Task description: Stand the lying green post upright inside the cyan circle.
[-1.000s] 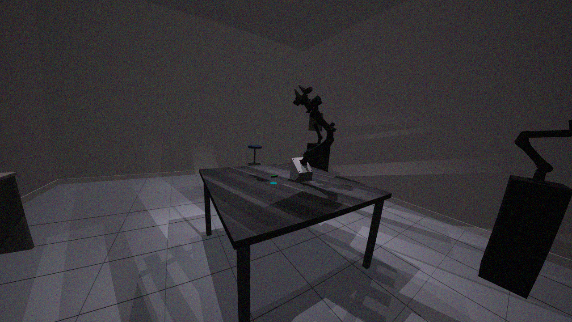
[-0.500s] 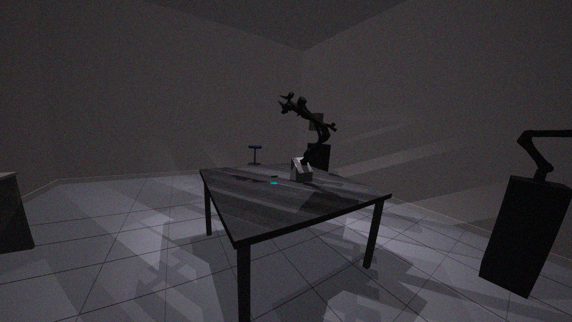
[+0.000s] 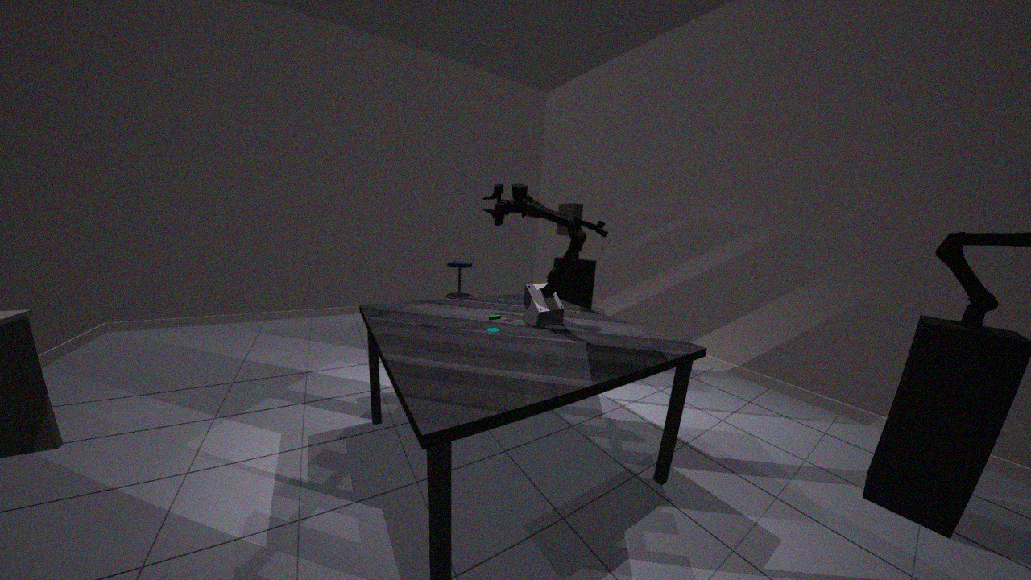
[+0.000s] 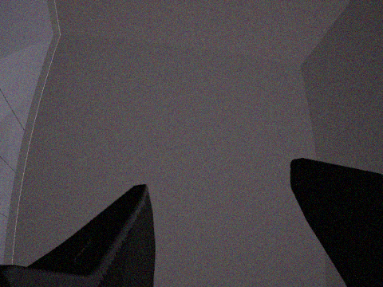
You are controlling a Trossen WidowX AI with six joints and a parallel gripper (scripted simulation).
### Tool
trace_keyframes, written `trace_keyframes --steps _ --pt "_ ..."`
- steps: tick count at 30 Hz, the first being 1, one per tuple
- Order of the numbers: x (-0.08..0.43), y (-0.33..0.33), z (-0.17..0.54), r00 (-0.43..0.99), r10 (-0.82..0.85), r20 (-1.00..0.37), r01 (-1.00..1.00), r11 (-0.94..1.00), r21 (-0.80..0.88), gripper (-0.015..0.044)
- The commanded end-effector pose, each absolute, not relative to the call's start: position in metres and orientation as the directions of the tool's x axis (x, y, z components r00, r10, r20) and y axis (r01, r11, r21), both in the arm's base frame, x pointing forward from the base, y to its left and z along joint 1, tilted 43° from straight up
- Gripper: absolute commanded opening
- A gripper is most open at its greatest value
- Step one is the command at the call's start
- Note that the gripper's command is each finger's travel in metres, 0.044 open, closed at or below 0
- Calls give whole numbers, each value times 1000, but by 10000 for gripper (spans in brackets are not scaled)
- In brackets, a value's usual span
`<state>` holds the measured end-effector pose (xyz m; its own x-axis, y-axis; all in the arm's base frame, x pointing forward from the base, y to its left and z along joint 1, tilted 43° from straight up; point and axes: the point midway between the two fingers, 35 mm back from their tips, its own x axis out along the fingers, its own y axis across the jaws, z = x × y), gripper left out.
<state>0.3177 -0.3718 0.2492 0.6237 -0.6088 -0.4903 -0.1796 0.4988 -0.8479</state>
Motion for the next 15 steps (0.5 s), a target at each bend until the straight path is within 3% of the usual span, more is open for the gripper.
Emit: trace_keyframes --steps 1,15 --pt "326 -361 209 617 -524 -587 -221 600 -768 233" --pt "336 -314 94 529 -216 -820 -323 843 -430 233"
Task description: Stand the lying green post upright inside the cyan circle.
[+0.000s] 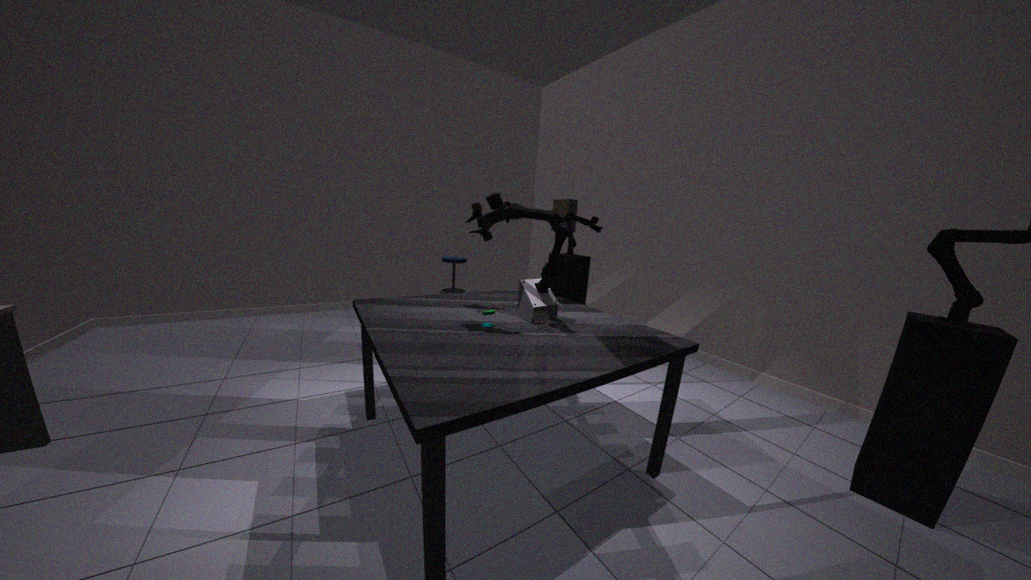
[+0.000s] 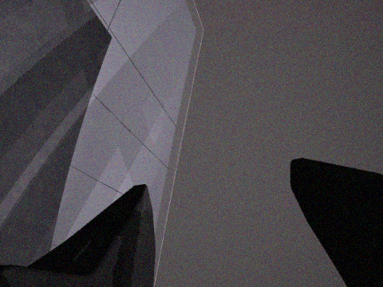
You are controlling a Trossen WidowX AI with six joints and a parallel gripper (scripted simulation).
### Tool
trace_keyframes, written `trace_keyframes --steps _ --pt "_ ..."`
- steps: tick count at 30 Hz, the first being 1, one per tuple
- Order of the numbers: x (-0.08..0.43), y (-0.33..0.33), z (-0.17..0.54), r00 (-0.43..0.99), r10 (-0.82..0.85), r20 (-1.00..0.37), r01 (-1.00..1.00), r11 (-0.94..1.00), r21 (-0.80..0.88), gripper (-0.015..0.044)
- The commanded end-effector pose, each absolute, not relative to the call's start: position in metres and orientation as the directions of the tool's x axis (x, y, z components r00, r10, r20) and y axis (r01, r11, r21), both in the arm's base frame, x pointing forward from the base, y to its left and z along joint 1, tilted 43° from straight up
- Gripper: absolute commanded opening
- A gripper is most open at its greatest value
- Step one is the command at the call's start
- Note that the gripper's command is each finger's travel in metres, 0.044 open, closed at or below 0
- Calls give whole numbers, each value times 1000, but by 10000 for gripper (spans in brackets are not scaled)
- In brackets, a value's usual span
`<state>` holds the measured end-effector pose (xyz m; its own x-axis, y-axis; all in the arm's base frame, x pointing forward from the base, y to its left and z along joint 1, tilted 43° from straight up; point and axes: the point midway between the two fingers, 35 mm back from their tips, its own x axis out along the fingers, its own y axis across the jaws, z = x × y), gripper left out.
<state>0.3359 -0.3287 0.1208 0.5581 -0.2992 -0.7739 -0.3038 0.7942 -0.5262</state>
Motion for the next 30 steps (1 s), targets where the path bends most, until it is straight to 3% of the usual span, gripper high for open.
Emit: trace_keyframes --steps 1,15,30 --pt "335 -309 87 520 -192 -832 -328 855 -402 233" --pt "320 -241 -3 353 147 -924 -332 943 23 233" --pt "284 -161 -66 141 486 -863 -191 868 458 233"
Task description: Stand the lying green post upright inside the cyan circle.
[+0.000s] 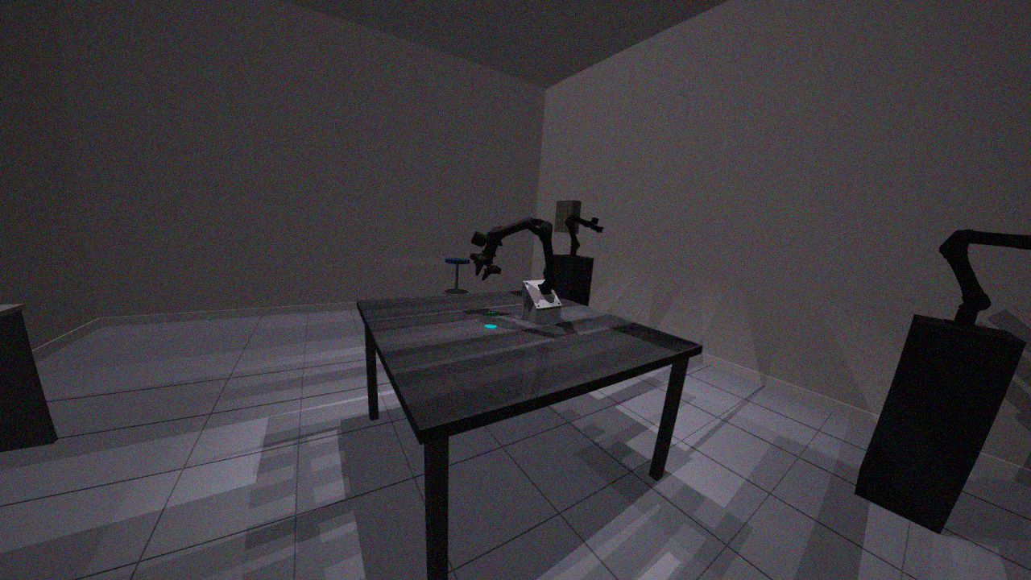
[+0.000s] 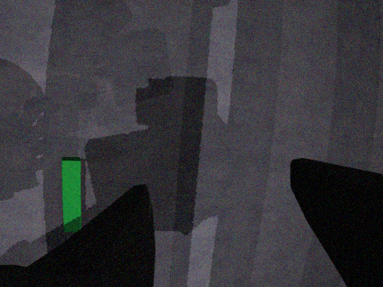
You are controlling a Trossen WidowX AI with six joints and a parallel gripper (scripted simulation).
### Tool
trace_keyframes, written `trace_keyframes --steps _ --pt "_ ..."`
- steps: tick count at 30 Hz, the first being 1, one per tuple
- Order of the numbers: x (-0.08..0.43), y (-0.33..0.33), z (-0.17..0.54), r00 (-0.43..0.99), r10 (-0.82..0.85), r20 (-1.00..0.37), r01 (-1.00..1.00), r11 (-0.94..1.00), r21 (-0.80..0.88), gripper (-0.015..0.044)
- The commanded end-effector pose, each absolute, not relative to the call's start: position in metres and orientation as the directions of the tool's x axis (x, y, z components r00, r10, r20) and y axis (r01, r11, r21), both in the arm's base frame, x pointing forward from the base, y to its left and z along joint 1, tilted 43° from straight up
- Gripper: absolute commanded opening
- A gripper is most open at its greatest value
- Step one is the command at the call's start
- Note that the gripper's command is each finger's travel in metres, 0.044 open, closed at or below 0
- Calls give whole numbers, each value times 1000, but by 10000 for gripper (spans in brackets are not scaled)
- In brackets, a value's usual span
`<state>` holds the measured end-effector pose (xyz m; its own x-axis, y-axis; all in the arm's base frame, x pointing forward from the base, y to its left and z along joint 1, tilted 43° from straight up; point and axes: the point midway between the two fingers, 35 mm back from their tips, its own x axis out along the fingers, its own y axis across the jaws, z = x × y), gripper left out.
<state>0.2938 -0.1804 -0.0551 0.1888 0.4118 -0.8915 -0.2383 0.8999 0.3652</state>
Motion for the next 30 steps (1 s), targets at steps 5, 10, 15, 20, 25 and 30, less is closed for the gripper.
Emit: trace_keyframes --steps 5,10,15,20,25,30 --pt "270 -135 -79 72 584 -809 -110 811 575 233" --pt "257 -113 -88 16 661 -751 -26 751 660 233" --pt "256 -112 -88 14 663 -748 -23 748 663 233" --pt "261 -85 -122 14 661 -750 -25 750 661 233" --pt "259 -43 -165 13 665 -747 -27 747 664 233" --pt "258 -32 -176 15 668 -744 -24 744 667 233"
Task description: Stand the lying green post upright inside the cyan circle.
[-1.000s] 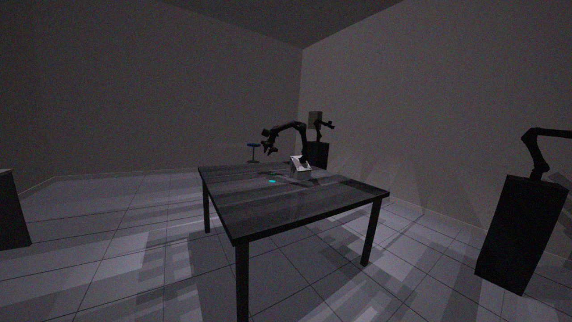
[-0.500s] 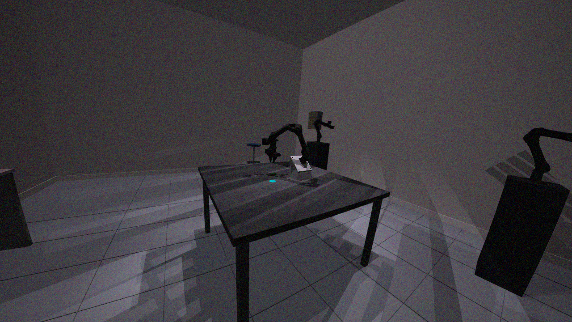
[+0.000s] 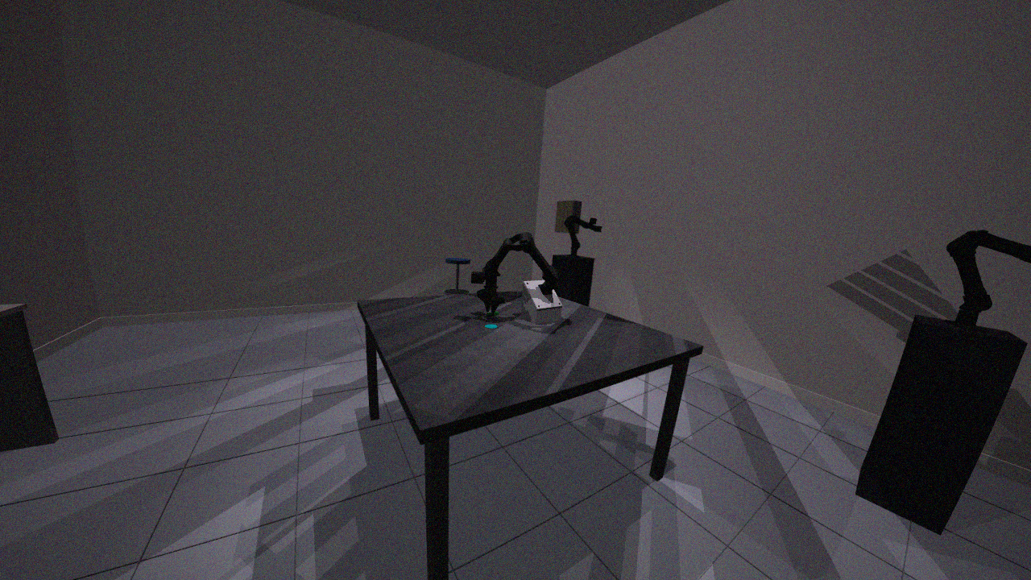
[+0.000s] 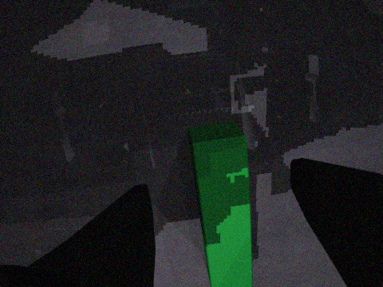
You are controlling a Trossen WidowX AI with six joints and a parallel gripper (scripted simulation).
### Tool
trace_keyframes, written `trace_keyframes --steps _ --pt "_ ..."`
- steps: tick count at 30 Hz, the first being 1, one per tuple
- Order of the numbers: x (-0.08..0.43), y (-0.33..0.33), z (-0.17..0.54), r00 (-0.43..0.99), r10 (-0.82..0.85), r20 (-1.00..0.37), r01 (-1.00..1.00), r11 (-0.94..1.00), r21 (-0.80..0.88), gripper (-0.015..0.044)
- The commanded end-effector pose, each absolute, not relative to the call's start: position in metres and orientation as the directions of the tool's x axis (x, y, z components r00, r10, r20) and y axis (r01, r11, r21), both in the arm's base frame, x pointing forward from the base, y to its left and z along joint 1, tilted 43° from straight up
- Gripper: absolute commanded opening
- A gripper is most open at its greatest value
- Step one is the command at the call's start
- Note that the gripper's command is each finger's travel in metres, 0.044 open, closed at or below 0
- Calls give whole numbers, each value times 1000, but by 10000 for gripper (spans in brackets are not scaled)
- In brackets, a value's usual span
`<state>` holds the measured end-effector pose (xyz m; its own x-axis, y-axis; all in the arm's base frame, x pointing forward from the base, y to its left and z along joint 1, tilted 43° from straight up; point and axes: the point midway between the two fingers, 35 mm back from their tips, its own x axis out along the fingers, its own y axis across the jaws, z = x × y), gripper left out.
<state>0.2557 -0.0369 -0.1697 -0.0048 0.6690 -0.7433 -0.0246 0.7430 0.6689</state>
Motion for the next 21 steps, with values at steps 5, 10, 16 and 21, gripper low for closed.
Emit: trace_keyframes --steps 5,10,16,21 --pt "258 -32 -176 15 668 -744 -24 744 667 128" --pt "258 -32 -176 15 668 -744 -24 744 667 23" --pt "259 -35 -173 15 667 -745 -23 745 667 23" --pt "261 -46 -163 16 665 -747 -23 747 664 23"
